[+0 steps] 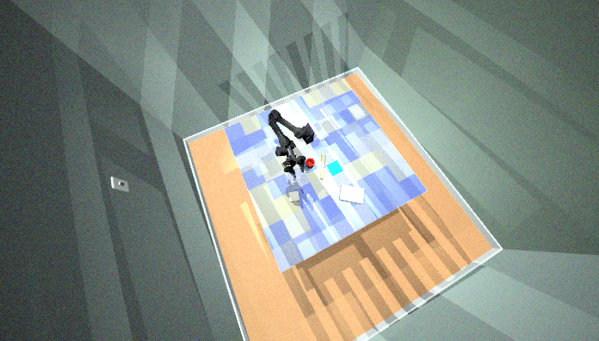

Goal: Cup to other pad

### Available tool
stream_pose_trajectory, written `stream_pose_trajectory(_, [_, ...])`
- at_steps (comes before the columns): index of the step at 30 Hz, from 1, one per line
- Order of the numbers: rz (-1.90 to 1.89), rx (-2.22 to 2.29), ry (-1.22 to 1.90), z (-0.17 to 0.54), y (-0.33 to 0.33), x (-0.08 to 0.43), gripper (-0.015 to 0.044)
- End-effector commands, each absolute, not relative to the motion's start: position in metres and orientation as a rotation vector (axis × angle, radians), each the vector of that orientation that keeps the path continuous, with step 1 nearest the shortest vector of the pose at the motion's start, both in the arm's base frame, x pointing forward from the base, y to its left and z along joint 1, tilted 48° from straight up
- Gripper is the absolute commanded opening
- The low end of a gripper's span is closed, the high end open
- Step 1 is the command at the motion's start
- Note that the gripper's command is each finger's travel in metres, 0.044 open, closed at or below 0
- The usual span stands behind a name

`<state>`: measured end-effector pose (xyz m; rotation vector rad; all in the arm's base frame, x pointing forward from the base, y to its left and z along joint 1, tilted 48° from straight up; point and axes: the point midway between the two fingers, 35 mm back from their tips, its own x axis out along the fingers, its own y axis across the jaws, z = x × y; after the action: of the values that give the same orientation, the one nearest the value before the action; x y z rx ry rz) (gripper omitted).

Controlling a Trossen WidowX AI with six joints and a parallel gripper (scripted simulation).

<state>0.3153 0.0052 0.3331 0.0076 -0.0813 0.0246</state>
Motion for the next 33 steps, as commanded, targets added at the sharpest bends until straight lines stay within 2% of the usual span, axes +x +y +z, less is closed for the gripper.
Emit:
stream_pose_trajectory(1, [0.019, 0.001, -0.061, 0.328, 0.005, 0.317, 0.0374])
stream_pose_trajectory(6, [-0.066, -0.225, 0.426, 0.215, 0.003, 0.334, 0.0243])
stream_pose_trajectory(10, [-0.067, -0.554, 0.879, 0.127, -0.003, 0.306, 0.0148])
stream_pose_trajectory(14, [0.030, -1.028, 1.341, 0.074, -0.020, 0.251, 0.0148])
stream_pose_trajectory(18, [0.185, -1.481, 1.666, 0.069, -0.037, 0.212, 0.0148])
stream_pose_trajectory(33, [0.195, -1.504, 1.680, 0.067, -0.037, 0.207, 0.0148])
